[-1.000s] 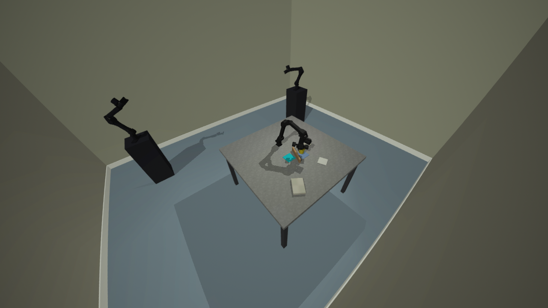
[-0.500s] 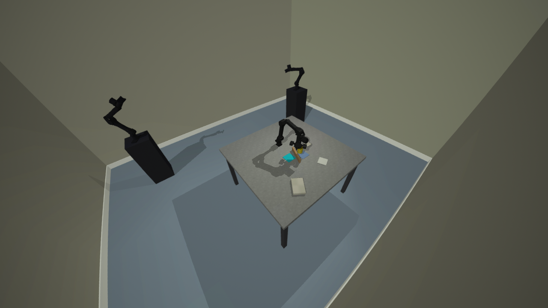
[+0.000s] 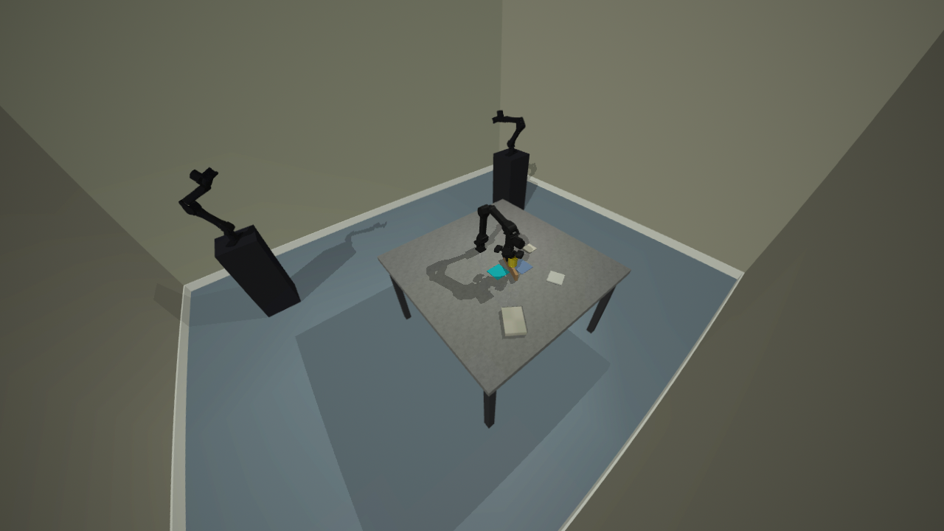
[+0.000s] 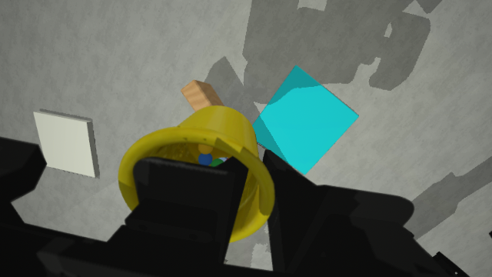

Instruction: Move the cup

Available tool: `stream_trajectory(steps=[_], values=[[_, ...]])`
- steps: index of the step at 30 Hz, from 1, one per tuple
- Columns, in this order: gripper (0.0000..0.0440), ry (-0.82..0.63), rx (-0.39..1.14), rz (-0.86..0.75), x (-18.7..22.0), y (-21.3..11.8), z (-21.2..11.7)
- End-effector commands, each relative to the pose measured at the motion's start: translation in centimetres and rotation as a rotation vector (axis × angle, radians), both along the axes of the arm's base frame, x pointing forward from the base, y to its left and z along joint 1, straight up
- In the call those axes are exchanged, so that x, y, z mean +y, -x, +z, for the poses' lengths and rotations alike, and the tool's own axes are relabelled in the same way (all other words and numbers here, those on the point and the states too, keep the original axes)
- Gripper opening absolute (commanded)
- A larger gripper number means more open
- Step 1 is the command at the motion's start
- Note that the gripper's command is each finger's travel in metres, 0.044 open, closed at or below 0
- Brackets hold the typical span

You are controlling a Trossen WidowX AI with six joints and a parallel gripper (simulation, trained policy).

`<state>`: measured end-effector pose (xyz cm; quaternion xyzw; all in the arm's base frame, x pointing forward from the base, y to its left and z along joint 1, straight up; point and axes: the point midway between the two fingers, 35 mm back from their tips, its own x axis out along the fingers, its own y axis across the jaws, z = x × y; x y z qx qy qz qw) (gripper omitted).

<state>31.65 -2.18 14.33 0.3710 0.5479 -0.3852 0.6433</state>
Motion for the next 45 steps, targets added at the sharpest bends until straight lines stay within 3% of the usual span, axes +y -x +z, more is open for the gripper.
stream_trajectory(steps=[1, 28, 40, 43, 45], values=[[0.0000, 0.001, -0.015, -0.011, -0.6, 0.2, -0.1], [0.0012, 0.013, -0.036, -0.139, -4.4, 3.4, -5.3], [0.0076, 0.018, -0.017, -0.192, -5.1, 5.5, -7.2], [0.0147, 0.014, -0.056, -0.203, -5.3, 5.2, -6.8], [0.0166, 0.007, -0.079, -0.209, -5.4, 5.1, -6.5]])
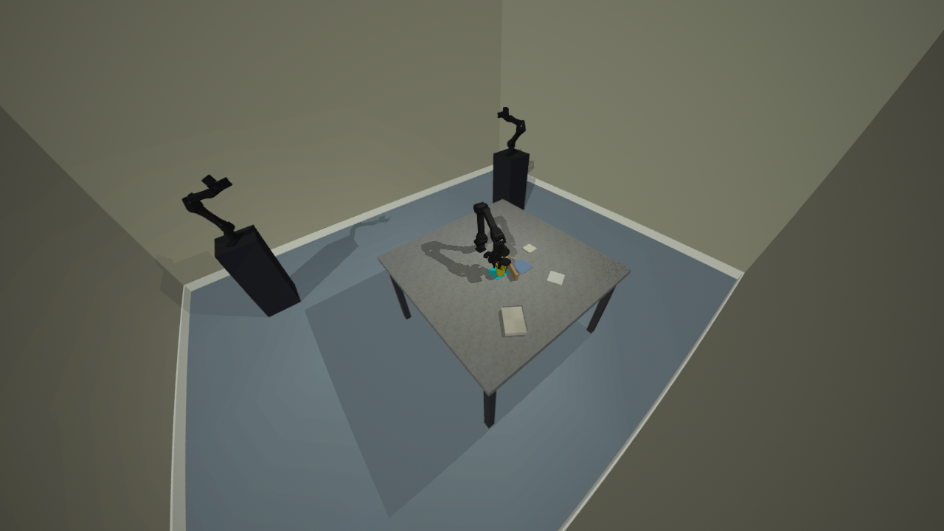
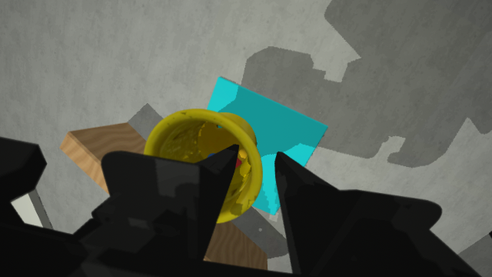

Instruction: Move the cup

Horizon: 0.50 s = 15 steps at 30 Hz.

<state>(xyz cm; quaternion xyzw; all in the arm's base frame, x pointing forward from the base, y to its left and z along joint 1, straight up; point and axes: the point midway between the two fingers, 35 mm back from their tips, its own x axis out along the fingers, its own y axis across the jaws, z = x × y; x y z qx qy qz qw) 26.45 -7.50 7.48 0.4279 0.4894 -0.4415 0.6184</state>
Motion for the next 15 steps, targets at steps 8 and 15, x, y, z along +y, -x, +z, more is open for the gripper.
stream_trajectory(steps=[8, 15], values=[[0.0186, -0.026, -0.086, -0.014, 0.2, 0.3, 1.5], [0.0225, -0.038, -0.133, -0.027, 0.3, 0.7, 2.7]])
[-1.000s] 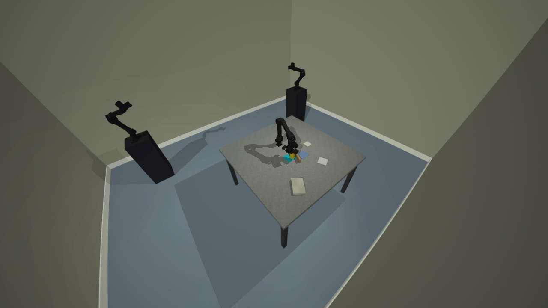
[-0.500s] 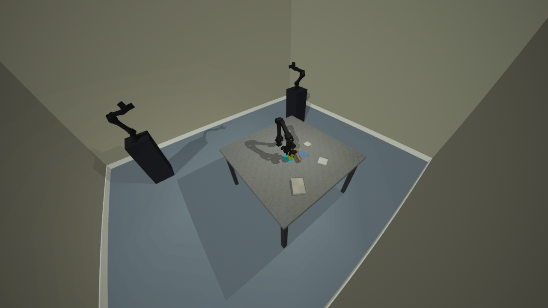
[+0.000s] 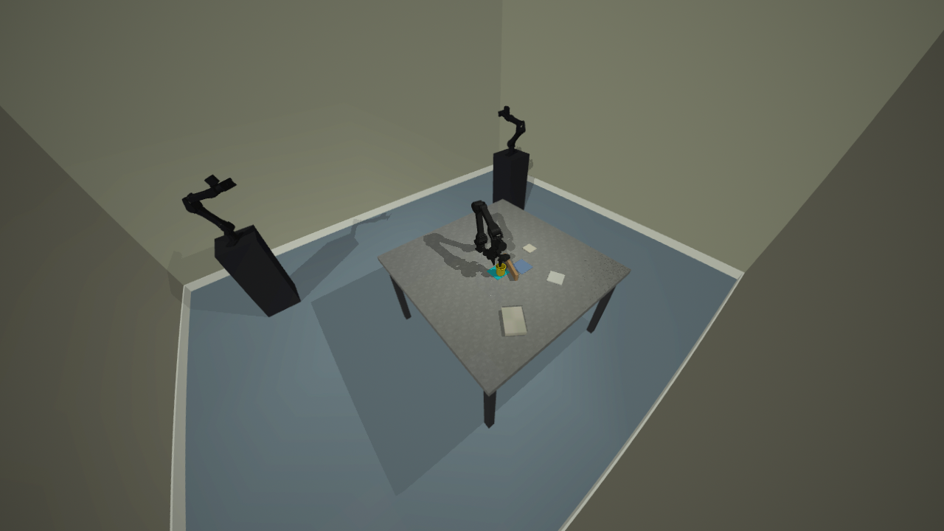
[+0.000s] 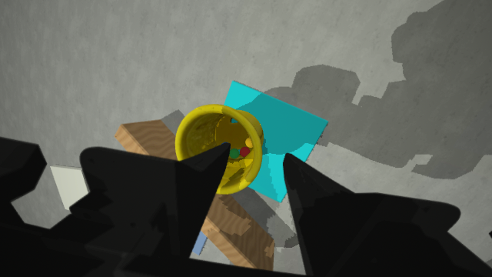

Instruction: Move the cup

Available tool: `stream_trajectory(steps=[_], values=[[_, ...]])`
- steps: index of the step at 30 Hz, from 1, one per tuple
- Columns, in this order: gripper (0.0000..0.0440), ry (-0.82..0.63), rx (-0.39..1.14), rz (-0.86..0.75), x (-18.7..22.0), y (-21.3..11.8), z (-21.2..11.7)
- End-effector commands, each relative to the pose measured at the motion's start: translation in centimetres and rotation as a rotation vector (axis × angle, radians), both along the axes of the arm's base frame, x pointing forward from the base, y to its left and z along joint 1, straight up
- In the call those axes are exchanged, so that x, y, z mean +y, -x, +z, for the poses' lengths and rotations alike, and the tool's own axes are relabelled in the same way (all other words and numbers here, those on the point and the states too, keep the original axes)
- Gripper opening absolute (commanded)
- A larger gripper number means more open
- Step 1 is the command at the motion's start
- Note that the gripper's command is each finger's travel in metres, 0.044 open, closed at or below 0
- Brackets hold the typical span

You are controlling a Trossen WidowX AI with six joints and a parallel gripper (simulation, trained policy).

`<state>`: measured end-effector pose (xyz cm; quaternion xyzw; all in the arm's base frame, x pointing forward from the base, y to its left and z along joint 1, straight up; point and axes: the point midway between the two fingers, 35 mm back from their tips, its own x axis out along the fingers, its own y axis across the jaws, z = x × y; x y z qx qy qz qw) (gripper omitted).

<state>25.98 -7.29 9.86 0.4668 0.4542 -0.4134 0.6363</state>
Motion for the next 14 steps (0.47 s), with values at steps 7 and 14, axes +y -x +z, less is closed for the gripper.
stream_trajectory(steps=[7, 14], values=[[0.0261, -0.014, -0.063, -0.029, -0.1, 0.7, 2.1], [0.0358, -0.006, -0.121, -0.049, -0.6, 0.9, 4.5]])
